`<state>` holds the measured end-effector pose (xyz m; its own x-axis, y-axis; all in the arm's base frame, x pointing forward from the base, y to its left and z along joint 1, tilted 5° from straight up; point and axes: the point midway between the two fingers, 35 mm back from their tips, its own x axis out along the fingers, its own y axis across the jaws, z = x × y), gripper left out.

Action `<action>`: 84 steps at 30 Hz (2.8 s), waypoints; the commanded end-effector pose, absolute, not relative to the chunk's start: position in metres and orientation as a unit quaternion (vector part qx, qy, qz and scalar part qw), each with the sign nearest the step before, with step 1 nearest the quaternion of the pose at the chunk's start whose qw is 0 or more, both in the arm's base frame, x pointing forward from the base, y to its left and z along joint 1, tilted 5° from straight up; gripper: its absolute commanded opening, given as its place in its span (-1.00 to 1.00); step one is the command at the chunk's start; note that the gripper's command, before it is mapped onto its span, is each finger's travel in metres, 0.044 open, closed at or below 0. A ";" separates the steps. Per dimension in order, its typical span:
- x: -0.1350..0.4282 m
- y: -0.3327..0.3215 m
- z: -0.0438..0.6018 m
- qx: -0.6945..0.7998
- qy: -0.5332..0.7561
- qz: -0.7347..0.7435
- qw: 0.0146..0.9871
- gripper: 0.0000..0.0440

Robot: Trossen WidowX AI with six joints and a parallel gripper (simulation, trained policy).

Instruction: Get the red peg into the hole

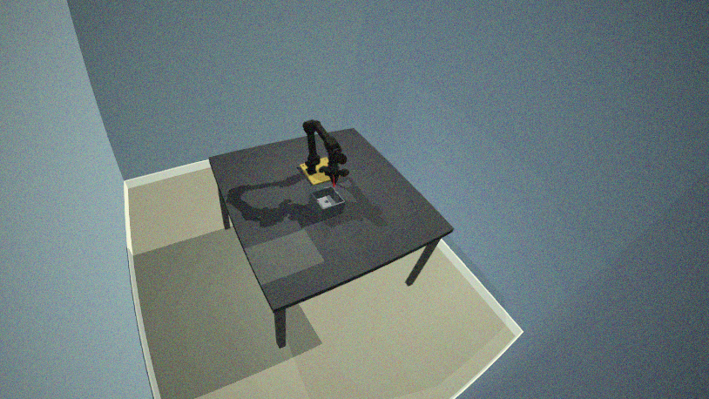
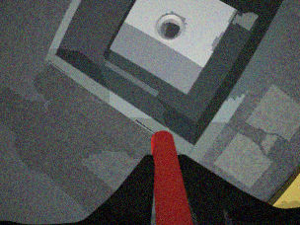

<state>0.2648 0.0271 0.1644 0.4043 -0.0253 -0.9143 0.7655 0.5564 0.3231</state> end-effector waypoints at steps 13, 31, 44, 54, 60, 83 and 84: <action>0.300 -0.013 0.157 0.404 0.440 -0.300 0.744 -0.98; 0.325 -0.038 0.131 0.411 0.455 -0.319 0.723 -0.93; 0.333 -0.047 0.108 0.381 0.490 -0.328 0.713 -0.37; 0.344 -0.050 0.116 0.355 0.509 -0.323 0.714 -0.29; 0.355 -0.052 0.123 0.343 0.519 -0.311 0.718 -0.31; 0.373 -0.071 0.126 0.306 0.556 -0.305 0.710 -0.26; 0.374 -0.072 0.126 0.306 0.558 -0.305 0.709 -0.26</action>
<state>0.3710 -0.0700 0.1247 0.1953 -0.0949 -0.9761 0.7772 0.6220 0.0950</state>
